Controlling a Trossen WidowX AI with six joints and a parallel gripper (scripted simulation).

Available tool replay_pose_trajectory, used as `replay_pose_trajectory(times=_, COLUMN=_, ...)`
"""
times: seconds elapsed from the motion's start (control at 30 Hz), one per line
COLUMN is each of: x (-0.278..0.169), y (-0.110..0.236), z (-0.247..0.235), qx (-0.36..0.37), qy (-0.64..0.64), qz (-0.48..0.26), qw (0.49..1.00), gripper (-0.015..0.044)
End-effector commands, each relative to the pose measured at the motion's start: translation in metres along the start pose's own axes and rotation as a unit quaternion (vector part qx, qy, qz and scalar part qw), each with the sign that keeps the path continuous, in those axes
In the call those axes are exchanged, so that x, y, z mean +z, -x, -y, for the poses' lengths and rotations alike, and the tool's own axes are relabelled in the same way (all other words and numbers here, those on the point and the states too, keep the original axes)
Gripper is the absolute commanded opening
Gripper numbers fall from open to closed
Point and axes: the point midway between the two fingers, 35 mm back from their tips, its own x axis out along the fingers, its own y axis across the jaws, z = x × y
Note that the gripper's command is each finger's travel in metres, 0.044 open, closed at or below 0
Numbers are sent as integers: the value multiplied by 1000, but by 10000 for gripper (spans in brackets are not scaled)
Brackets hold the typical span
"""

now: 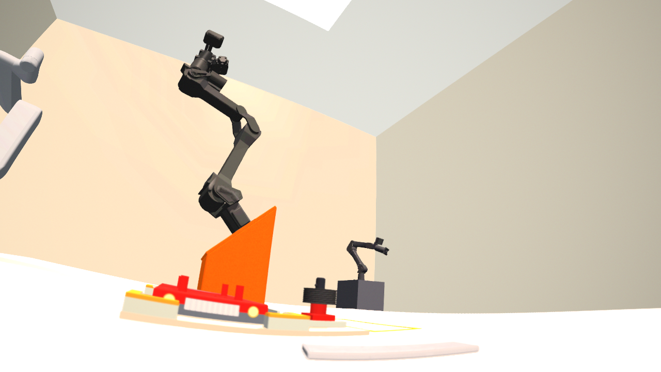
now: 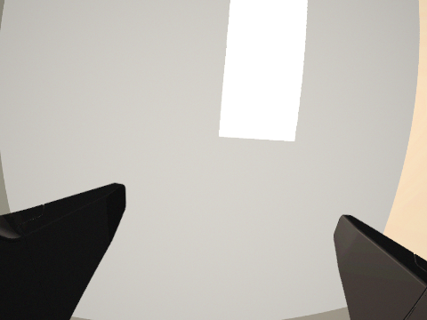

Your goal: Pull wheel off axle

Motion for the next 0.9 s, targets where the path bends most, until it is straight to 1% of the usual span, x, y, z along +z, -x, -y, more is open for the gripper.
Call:
replay_pose_trajectory(times=0.0, x=-1, y=0, z=0, qx=0, qy=-1, qz=-1, qw=1000, gripper=374)
replay_pose_trajectory(times=0.1, x=-15, y=4, z=2, qx=-5, qy=-16, qz=-20, qw=1000, gripper=300)
replay_pose_trajectory(times=0.27, x=-65, y=22, z=6, qx=-25, qy=-71, qz=-90, qw=993, gripper=300)
replay_pose_trajectory(times=0.47, x=-127, y=52, z=4, qx=-51, qy=-137, qz=-179, qw=973, gripper=300)
replay_pose_trajectory(times=0.63, x=-174, y=82, z=-5, qx=-74, qy=-190, qz=-250, qw=947, gripper=300)
replay_pose_trajectory(times=0.87, x=-225, y=131, z=-28, qx=-90, qy=-257, qz=-341, qw=900, gripper=300)
